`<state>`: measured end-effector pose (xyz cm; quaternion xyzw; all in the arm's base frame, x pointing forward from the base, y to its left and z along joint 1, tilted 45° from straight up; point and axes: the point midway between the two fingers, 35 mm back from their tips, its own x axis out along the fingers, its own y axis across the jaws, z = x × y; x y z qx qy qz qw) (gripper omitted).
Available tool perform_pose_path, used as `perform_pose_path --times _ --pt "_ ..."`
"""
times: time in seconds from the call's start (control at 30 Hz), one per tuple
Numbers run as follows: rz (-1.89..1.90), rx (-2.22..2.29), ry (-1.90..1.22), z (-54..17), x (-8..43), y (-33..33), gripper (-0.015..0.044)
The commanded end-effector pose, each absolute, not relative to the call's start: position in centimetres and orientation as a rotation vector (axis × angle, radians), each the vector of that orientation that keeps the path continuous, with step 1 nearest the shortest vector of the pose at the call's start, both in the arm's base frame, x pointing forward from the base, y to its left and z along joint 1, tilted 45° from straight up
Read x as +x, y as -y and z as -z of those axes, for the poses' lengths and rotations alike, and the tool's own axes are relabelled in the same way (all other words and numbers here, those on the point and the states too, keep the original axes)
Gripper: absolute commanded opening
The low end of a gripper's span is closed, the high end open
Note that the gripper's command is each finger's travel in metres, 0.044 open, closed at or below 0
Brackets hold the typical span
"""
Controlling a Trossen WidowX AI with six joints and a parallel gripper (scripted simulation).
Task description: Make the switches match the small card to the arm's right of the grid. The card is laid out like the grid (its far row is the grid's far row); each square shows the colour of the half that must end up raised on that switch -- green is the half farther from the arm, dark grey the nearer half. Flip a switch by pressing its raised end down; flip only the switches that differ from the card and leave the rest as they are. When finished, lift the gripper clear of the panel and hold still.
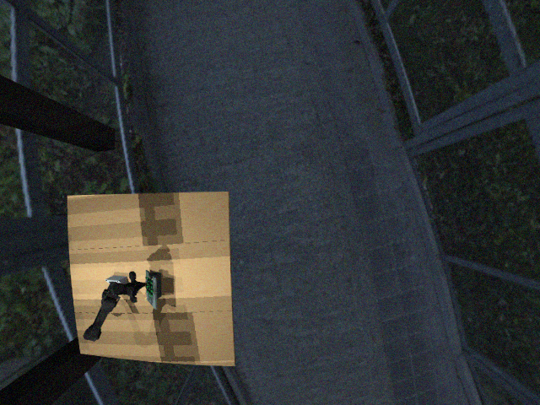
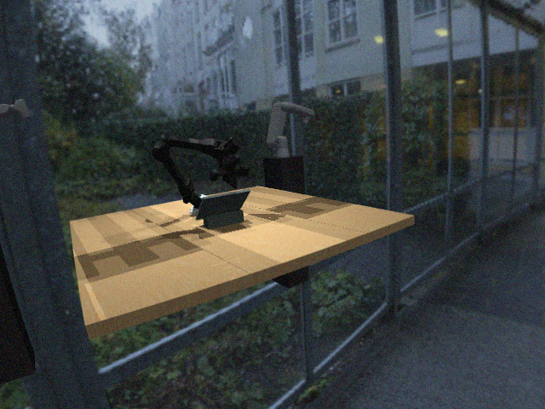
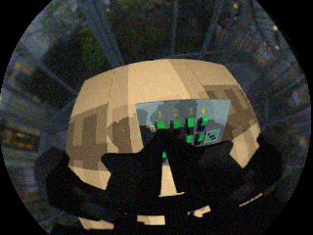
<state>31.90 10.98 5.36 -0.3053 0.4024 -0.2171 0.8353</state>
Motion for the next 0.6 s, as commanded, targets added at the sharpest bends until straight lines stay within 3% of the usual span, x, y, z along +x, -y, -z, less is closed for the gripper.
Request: perform_pose_path --times 0.0,0.57 --pt "0.462 -0.658 -0.865 -4.76 32.06 -10.23 0.0" --pt "0.462 -0.658 -0.865 -4.01 32.92 -9.38 0.0"
